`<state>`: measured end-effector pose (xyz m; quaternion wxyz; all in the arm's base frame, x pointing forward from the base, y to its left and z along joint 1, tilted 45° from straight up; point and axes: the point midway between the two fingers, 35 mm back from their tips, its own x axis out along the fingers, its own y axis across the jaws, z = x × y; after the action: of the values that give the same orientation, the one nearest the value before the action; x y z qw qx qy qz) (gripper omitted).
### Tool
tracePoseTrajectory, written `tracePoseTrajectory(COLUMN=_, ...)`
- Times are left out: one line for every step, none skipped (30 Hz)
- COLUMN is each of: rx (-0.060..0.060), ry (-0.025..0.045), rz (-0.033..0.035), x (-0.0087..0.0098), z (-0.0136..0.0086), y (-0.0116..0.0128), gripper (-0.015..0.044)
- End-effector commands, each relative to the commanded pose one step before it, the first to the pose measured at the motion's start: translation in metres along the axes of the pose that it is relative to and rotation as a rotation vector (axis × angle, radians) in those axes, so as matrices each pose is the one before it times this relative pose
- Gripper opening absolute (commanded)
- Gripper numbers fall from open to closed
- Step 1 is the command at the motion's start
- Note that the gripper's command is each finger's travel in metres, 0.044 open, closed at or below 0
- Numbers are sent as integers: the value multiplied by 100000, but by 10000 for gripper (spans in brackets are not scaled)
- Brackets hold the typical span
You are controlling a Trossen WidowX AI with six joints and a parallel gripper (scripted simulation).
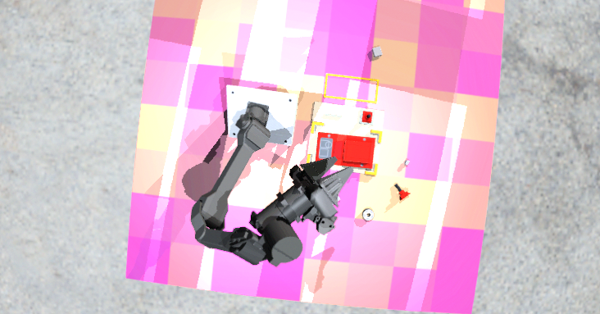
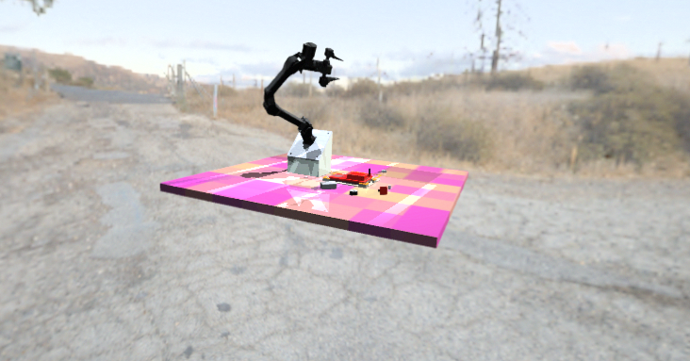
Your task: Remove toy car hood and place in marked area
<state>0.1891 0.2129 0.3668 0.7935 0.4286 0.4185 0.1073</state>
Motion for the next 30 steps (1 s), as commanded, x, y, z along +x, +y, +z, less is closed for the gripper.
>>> tracePoseTrajectory(rx=-9696, ry=-9173, rz=-15053, x=4531, z=2512, y=-2282, gripper=440)
tracePoseTrajectory(rx=-2081, ry=-1742, rz=-3384, x=1023, z=519, y=-508, gripper=440)
tracePoseTrajectory(rx=-2072, ry=-1597, rz=-3442, x=1028, z=501, y=-531, gripper=440)
tracePoseTrajectory(rx=-2064, ry=-1448, rz=-3495, x=1033, z=482, y=-553, gripper=440)
tracePoseTrajectory(rx=-2057, ry=-1297, rz=-3541, x=1039, z=462, y=-574, gripper=440)
tracePoseTrajectory(rx=-2050, ry=-1143, rz=-3577, x=1043, z=439, y=-594, gripper=440)
tracePoseTrajectory(rx=-1892, ry=-919, rz=-3339, x=971, z=384, y=-565, gripper=440)
tracePoseTrajectory(rx=-2622, ry=-789, rz=-3275, x=930, z=273, y=-505, gripper=440)
tracePoseTrajectory(rx=-2864, ry=-703, rz=-3588, x=1015, z=270, y=-562, gripper=440)
tracePoseTrajectory(rx=-2878, ry=-540, rz=-3608, x=1019, z=241, y=-572, gripper=440)
tracePoseTrajectory(rx=-2891, ry=-376, rz=-3619, x=1023, z=210, y=-580, gripper=440)
tracePoseTrajectory(rx=-2906, ry=-212, rz=-3623, x=1027, z=179, y=-587, gripper=440)
tracePoseTrajectory(rx=-2922, ry=-48, rz=-3619, x=1031, z=148, y=-591, gripper=440)
tracePoseTrajectory(rx=-2940, ry=117, rz=-3608, x=1035, z=116, y=-594, gripper=440)
tracePoseTrajectory(rx=-2958, ry=280, rz=-3589, x=1039, z=83, y=-595, gripper=440)
tracePoseTrajectory(rx=-2978, ry=443, rz=-3563, x=1043, z=51, y=-594, gripper=440)
tracePoseTrajectory(rx=-2998, ry=604, rz=-3529, x=1047, z=18, y=-591, gripper=440)
tracePoseTrajectory(rx=-2998, ry=857, rz=-2515, x=1007, z=-73, y=-442, gripper=440)
tracePoseTrajectory(rx=-2948, ry=954, rz=-2424, x=990, z=-96, y=-434, gripper=440)
tracePoseTrajectory(rx=-2531, ry=905, rz=-2039, x=851, z=-102, y=-369, gripper=440)
tracePoseTrajectory(rx=-2032, ry=783, rz=-1607, x=683, z=-95, y=-293, gripper=440)
tracePoseTrajectory(rx=-1543, ry=625, rz=-1266, x=524, z=-79, y=-229, gripper=440)
tracePoseTrajectory(rx=-1688, ry=707, rz=-1755, x=598, z=-90, y=-299, gripper=440)
tracePoseTrajectory(rx=-2197, ry=979, rz=-2246, x=774, z=-131, y=-384, gripper=440)
tracePoseTrajectory(rx=-2678, ry=1286, rz=-3003, x=957, z=-179, y=-501, gripper=440)
tracePoseTrajectory(rx=-3012, ry=1560, rz=-3268, x=1065, z=-228, y=-541, gripper=440)
tracePoseTrajectory(rx=-3051, ry=1697, rz=-3222, x=1068, z=-258, y=-524, gripper=440)
tracePoseTrajectory(rx=-3153, ry=1895, rz=-3520, x=1107, z=-295, y=-553, gripper=440)
tracePoseTrajectory(rx=-3231, ry=2050, rz=-3446, x=1116, z=-328, y=-527, gripper=440)
tracePoseTrajectory(rx=-3286, ry=2185, rz=-3337, x=1116, z=-357, y=-494, gripper=440)
